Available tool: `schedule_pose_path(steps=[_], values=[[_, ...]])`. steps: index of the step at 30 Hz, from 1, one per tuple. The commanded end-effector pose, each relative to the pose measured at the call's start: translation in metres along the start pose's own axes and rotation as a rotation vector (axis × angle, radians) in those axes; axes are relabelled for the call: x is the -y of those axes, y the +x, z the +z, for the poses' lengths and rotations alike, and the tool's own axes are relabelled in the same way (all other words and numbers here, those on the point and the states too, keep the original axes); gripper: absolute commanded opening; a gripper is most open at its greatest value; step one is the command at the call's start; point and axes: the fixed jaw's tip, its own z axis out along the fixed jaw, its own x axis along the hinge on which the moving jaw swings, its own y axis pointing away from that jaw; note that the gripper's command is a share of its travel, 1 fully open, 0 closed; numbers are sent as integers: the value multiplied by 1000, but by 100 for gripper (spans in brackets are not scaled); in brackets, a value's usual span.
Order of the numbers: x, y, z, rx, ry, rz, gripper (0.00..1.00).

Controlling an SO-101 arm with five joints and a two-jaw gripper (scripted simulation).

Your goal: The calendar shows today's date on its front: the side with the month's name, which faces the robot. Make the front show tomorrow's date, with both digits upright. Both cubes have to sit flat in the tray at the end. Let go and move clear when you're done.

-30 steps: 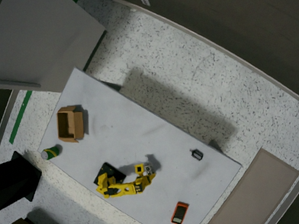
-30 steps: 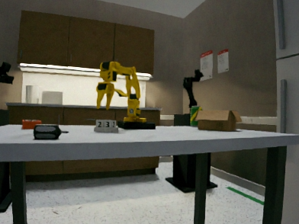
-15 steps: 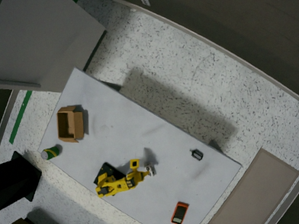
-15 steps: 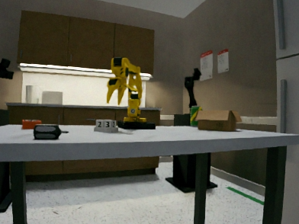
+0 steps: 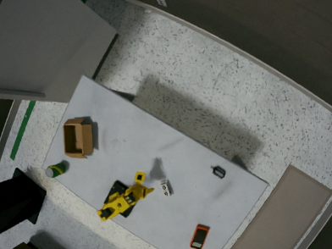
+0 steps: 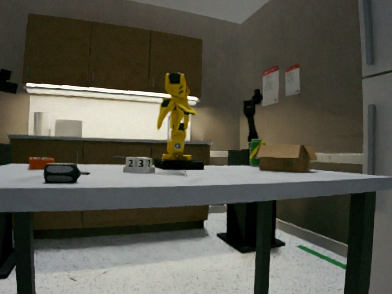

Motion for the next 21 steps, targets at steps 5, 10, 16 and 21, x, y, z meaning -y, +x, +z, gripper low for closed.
schedule_pose_path(steps=[5, 10, 16, 21], values=[[-28, -2, -6, 33, 17, 138, 36], [-44, -1, -7, 51, 19, 230, 36], [-59, 0, -7, 69, 16, 315, 36], [-64, 1, -7, 75, 14, 346, 36]])
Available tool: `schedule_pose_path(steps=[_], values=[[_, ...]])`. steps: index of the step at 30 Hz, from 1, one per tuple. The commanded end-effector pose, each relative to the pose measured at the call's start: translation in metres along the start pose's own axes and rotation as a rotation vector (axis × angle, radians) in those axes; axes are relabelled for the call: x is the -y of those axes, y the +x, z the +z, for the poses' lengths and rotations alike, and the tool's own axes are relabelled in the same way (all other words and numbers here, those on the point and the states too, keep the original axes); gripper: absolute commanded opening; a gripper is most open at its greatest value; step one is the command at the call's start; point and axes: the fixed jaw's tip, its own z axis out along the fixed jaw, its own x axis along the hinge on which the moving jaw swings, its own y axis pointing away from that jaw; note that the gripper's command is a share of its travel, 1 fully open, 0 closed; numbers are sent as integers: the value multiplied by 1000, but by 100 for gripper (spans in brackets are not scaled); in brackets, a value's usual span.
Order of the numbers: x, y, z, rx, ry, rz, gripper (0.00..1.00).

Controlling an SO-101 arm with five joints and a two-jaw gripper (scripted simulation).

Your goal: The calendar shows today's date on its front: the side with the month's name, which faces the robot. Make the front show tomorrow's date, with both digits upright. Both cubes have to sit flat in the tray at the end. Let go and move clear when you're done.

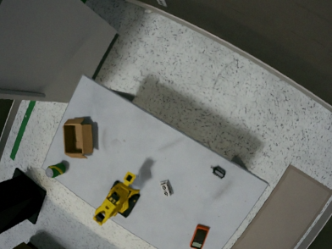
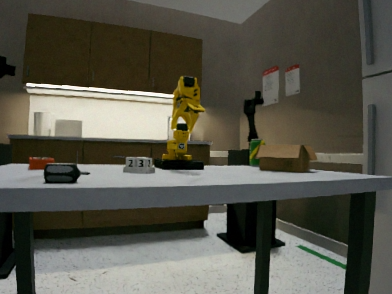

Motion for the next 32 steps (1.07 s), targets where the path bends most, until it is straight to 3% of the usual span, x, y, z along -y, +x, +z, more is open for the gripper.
schedule_pose_path(steps=[1, 32], values=[[-5, 5, 1, -2, -5, 26, 36], [-11, 9, 1, 6, -8, 69, 36]])
